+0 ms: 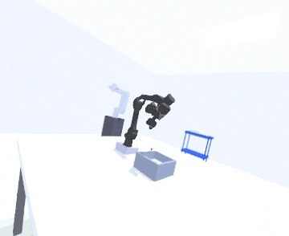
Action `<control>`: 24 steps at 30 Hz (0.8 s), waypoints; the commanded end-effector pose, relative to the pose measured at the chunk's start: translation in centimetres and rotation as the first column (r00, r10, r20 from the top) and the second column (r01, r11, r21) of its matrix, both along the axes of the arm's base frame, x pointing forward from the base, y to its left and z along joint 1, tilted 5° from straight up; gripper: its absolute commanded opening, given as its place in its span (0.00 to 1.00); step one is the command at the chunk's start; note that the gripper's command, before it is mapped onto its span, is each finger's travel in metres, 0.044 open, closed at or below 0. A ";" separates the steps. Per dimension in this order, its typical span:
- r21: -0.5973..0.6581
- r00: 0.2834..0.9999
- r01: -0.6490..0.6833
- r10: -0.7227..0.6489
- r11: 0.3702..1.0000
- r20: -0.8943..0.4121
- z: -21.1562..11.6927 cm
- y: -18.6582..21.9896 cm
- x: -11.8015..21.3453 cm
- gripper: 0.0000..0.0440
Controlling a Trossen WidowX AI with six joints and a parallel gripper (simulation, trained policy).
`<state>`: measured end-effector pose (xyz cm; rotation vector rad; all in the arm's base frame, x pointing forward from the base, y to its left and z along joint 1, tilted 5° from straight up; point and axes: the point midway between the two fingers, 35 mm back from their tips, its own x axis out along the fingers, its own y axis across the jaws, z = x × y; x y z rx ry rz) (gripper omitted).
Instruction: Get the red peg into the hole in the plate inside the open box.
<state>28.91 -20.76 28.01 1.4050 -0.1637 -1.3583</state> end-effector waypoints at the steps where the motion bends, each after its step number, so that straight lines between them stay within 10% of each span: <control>1: 0.028 0.989 -0.106 0.109 0.994 -0.104 -1.5 2.4 0.8 1.00; 24: 0.296 0.585 -0.590 0.650 0.751 -0.485 -7.7 16.8 0.4 1.00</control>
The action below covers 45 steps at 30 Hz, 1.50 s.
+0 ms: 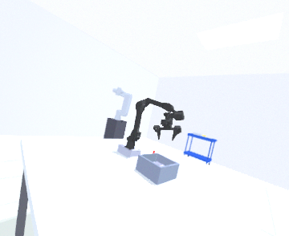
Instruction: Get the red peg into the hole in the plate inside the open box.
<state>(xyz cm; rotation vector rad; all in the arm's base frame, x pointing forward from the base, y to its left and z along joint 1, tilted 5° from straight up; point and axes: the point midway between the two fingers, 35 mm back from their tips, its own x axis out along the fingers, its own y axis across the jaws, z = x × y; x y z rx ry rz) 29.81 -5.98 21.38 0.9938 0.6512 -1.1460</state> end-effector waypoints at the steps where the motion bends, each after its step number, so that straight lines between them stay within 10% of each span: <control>1: 0.022 0.988 -0.113 0.115 0.993 -0.099 -1.4 2.6 -0.8 1.00; 25: 0.285 0.659 -0.509 0.580 0.812 -0.478 -8.9 15.2 -9.5 1.00; 45: 0.268 0.588 -0.606 0.649 0.749 -0.483 -17.8 16.5 -10.6 1.00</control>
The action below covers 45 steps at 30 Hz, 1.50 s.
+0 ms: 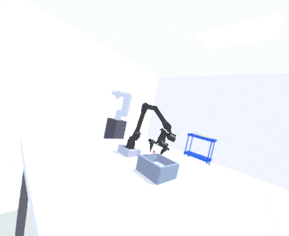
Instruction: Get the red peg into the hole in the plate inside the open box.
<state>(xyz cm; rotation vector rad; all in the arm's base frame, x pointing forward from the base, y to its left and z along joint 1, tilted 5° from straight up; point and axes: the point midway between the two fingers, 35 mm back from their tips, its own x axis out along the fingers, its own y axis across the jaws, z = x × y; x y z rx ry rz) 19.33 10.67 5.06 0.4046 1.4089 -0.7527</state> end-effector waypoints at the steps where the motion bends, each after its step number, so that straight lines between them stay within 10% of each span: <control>1: -0.009 1.000 -0.025 0.025 1.000 0.003 -1.8 -0.2 -0.1 1.00; 5: -0.010 0.999 -0.040 0.039 0.999 -0.004 -3.0 -0.4 -0.3 0.93; 21: -0.027 0.996 -0.022 0.019 0.999 -0.086 -4.8 -1.1 -1.1 0.00; 45: -0.140 0.992 0.059 -0.042 0.988 0.119 6.3 -5.8 4.0 0.00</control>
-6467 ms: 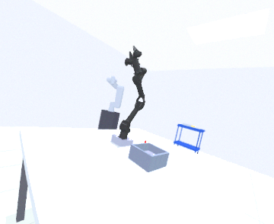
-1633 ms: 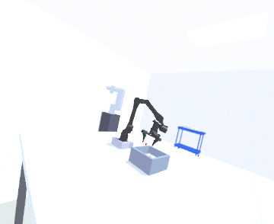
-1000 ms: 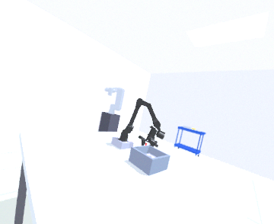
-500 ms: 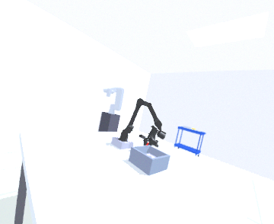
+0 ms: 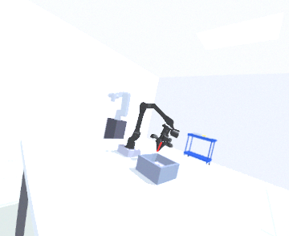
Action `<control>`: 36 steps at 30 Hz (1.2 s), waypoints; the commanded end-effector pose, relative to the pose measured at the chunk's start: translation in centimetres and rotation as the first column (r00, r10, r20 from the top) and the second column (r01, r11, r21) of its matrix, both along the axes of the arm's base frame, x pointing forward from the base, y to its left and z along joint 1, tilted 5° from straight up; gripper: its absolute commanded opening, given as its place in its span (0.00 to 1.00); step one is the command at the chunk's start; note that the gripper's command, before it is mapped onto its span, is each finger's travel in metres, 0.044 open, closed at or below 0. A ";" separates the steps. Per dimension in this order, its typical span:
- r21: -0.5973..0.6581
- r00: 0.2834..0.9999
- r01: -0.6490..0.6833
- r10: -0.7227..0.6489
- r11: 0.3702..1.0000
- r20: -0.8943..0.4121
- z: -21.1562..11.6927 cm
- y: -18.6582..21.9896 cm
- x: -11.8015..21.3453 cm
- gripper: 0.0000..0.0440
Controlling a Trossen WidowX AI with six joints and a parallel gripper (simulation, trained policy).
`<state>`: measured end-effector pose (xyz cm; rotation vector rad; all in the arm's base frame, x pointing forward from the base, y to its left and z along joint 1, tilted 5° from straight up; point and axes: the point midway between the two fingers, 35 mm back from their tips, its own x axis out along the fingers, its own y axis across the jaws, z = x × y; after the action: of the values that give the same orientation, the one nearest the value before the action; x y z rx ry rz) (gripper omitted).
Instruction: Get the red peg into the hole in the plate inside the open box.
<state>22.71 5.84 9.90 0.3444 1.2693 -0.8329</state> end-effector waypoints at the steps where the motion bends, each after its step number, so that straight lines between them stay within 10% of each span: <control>1: -0.012 0.998 0.040 -0.040 0.999 0.042 1.7 -1.3 0.8 0.00; 36: 0.037 0.974 0.182 -0.185 0.983 0.128 -0.2 -14.2 8.7 0.00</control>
<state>30.86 -7.53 10.52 0.5395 1.1159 -0.9592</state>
